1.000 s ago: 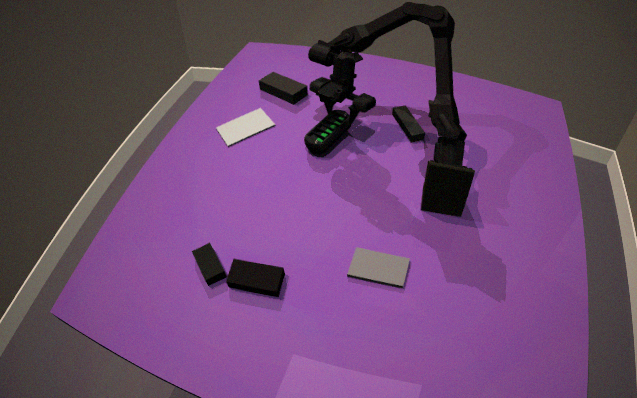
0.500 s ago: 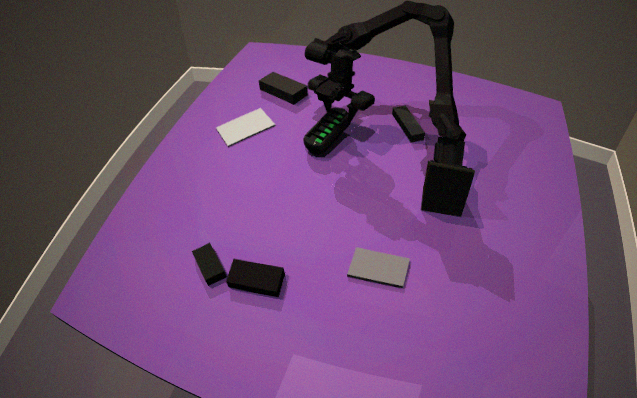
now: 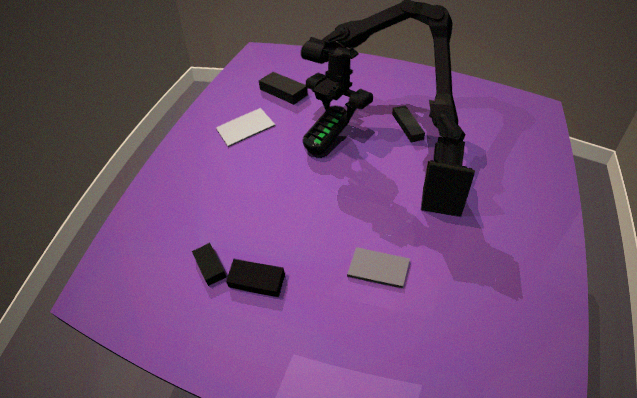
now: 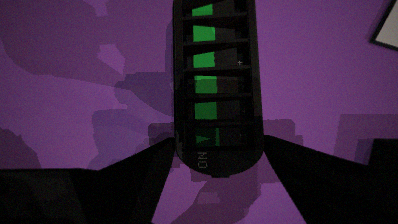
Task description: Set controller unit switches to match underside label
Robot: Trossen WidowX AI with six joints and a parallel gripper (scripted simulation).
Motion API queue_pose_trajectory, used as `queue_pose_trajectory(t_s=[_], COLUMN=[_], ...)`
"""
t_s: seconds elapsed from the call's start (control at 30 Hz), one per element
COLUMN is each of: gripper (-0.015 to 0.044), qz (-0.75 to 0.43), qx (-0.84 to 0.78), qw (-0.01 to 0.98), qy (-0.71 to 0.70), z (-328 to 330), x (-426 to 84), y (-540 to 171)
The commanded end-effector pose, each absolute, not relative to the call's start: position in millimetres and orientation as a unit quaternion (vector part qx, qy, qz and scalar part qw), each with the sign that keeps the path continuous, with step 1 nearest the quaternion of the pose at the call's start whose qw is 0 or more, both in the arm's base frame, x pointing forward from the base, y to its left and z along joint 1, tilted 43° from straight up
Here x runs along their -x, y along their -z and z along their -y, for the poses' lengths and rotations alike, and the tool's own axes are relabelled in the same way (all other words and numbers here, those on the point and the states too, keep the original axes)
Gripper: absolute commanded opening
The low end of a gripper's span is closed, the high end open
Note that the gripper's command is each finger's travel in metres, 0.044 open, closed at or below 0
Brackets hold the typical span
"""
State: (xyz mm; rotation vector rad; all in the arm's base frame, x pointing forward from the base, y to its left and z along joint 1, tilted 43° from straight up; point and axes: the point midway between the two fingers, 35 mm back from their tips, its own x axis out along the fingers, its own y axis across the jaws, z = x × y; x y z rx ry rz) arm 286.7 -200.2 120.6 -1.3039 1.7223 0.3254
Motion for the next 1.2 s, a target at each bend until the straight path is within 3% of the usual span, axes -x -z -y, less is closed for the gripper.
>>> queue_pose_trajectory(t_s=[0.0,1.17], gripper=[0.0336,0.0336], qz=[-0.699,-0.715], qx=[0.532,0.535], qw=[0.460,0.435], qy=[-0.132,-0.113], z=[195,168], x=[-290,-301], y=[-121,-124])
